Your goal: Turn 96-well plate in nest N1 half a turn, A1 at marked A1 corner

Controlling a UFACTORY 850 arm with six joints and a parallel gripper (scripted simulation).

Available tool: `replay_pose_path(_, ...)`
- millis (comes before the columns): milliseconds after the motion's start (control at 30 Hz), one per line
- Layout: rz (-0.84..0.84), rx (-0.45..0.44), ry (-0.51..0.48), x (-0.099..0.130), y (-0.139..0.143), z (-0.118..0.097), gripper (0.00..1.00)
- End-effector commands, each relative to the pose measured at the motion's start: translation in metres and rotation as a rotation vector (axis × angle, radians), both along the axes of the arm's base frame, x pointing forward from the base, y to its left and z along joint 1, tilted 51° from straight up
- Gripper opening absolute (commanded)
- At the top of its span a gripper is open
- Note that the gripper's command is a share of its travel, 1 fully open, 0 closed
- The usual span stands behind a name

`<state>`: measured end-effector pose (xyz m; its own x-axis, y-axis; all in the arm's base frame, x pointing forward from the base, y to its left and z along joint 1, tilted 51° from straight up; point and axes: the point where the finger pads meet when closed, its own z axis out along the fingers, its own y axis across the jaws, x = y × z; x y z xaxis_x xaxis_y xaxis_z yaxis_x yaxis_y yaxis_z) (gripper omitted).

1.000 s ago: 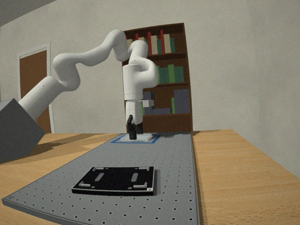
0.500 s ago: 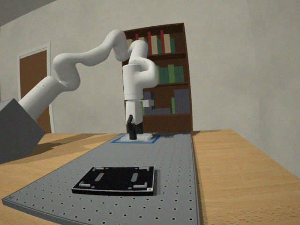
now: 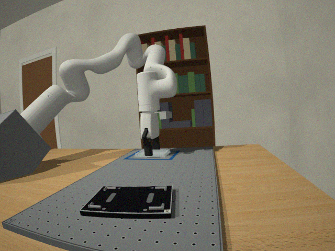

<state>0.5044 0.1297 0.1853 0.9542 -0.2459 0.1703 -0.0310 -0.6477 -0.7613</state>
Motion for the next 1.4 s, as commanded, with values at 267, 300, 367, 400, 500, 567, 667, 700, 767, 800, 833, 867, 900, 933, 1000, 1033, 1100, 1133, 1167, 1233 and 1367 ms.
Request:
replay_pose_path(267,-0.001,0.000,-0.001,0.0004,-0.0003,0.0004,0.00)
replay_pose_path(300,-0.001,0.000,-0.001,0.0004,-0.0003,0.0004,0.00)
replay_pose_path(367,-0.001,0.000,-0.001,0.0004,-0.0003,0.0004,0.00)
replay_pose_path(400,-0.001,0.000,-0.001,0.0004,-0.0003,0.0004,0.00)
replay_pose_path(500,-0.001,0.000,-0.001,0.0004,-0.0003,0.0004,0.00)
replay_pose_path(567,-0.001,0.000,-0.001,0.0004,-0.0003,0.0004,0.00)
replay_pose_path(667,-0.001,0.000,-0.001,0.0004,-0.0003,0.0004,0.00)
replay_pose_path(700,-0.001,0.000,-0.001,0.0004,-0.0003,0.0004,0.00)
replay_pose_path(767,-0.001,0.000,-0.001,0.0004,-0.0003,0.0004,0.00)
replay_pose_path(800,-0.001,0.000,-0.001,0.0004,-0.0003,0.0004,0.00)
replay_pose_path(833,-0.001,0.000,-0.001,0.0004,-0.0003,0.0004,0.00)
replay_pose_path(867,-0.001,0.000,-0.001,0.0004,-0.0003,0.0004,0.00)
replay_pose_path(900,-0.001,0.000,-0.001,0.0004,-0.0003,0.0004,0.00)
replay_pose_path(933,-0.001,0.000,-0.001,0.0004,-0.0003,0.0004,0.00)
replay_pose_path(1000,-0.001,0.000,-0.001,0.0004,-0.0003,0.0004,0.00)
replay_pose_path(1033,-0.001,0.000,-0.001,0.0004,-0.0003,0.0004,0.00)
replay_pose_path(1100,-0.001,0.000,-0.001,0.0002,-0.0009,0.0008,0.00)
replay_pose_path(1133,-0.001,0.000,-0.001,0.0000,-0.0013,0.0012,0.00)
replay_pose_path(1167,-0.001,0.000,-0.001,-0.0002,-0.0018,0.0016,0.00)
replay_pose_path(1233,-0.001,0.000,-0.001,-0.0006,-0.0028,0.0025,0.00)
replay_pose_path(1367,-0.001,0.000,-0.001,-0.0010,-0.0037,0.0033,0.00)
